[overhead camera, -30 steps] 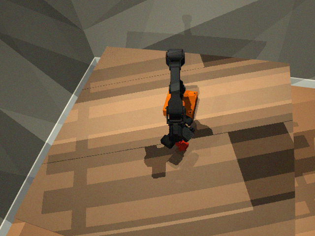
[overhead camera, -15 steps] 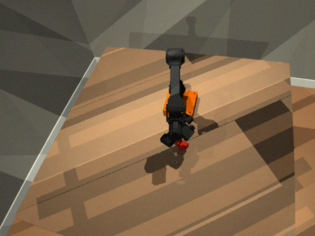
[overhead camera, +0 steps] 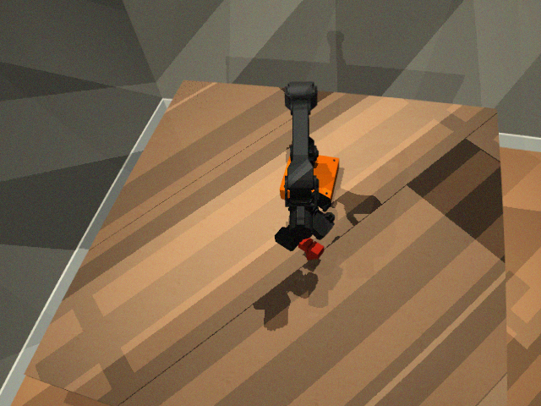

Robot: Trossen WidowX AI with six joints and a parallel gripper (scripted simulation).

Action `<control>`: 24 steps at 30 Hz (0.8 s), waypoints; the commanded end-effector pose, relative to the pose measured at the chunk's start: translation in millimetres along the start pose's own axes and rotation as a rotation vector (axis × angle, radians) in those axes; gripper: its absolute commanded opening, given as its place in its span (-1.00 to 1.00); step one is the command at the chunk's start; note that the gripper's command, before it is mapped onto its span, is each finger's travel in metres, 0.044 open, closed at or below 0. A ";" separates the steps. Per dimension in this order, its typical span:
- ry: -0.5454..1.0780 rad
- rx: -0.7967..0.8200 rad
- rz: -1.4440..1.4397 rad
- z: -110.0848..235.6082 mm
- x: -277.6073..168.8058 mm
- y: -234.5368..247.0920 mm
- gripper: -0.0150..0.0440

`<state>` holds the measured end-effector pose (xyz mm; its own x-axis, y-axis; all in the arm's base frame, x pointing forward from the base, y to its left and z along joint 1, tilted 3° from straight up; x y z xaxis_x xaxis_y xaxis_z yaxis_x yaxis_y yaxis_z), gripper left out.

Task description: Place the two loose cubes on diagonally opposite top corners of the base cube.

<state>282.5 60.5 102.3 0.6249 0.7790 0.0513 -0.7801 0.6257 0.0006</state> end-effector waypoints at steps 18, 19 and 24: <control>-0.010 -0.008 0.004 19.4 1.3 -1.2 0.20; -0.010 -0.008 0.004 19.4 1.3 -1.2 0.20; -0.005 -0.004 0.001 22.7 0.6 -0.6 0.47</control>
<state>282.2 59.9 120.1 0.6248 0.7789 0.0540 -0.7800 0.6258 -0.0015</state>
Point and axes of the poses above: the point midway between the two fingers, 35 mm back from their tips, its own z axis back along the fingers, its own y axis across the jaws, x = y × z, the point moved 1 cm from there along z, back along the fingers, and after that the axes turned 14 degrees about -z, right-handed, at the moved point
